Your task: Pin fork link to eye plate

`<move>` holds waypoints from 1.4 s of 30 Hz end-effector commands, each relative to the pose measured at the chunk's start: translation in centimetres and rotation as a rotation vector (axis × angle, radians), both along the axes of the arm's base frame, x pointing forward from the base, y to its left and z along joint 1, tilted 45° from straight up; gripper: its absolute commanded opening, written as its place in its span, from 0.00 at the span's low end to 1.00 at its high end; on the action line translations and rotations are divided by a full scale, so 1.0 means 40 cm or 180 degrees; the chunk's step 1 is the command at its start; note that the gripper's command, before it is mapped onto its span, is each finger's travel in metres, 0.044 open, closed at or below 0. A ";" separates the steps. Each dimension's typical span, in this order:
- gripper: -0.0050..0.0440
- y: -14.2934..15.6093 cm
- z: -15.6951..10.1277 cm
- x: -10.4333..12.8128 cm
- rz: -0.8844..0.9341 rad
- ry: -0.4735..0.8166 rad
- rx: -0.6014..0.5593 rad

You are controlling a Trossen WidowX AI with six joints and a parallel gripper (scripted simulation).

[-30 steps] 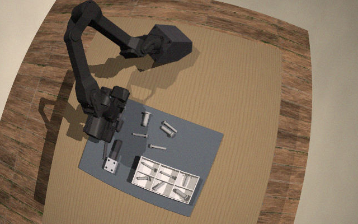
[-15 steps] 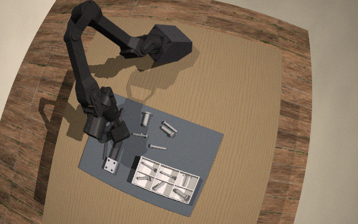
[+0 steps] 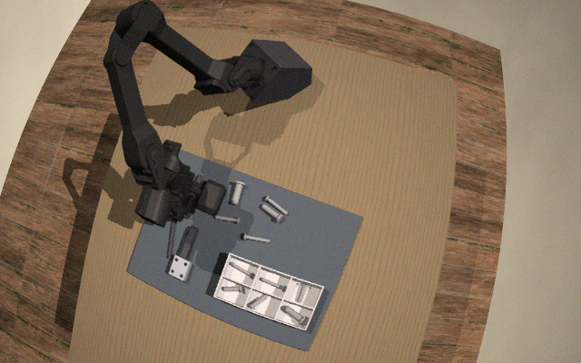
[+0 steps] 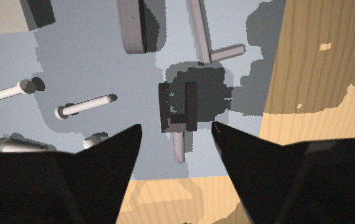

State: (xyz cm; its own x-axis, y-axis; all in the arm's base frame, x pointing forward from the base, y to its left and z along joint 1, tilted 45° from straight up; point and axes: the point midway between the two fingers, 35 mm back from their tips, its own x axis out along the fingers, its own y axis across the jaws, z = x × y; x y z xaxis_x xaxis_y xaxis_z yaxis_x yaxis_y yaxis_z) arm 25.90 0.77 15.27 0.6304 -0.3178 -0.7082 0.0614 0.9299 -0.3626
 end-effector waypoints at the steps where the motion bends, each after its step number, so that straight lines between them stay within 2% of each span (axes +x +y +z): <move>1: 0.69 0.000 0.000 0.000 0.0037 0.0022 -0.0036; 7: 0.69 -0.019 -0.027 0.025 0.0037 0.0022 -0.0036; 36: 0.69 -0.031 -0.054 0.048 0.0037 0.0022 -0.0036; 39: 0.55 -0.032 -0.051 0.047 0.0025 0.0013 -0.0038; 42: 0.51 -0.032 -0.051 0.047 0.0025 0.0013 -0.0038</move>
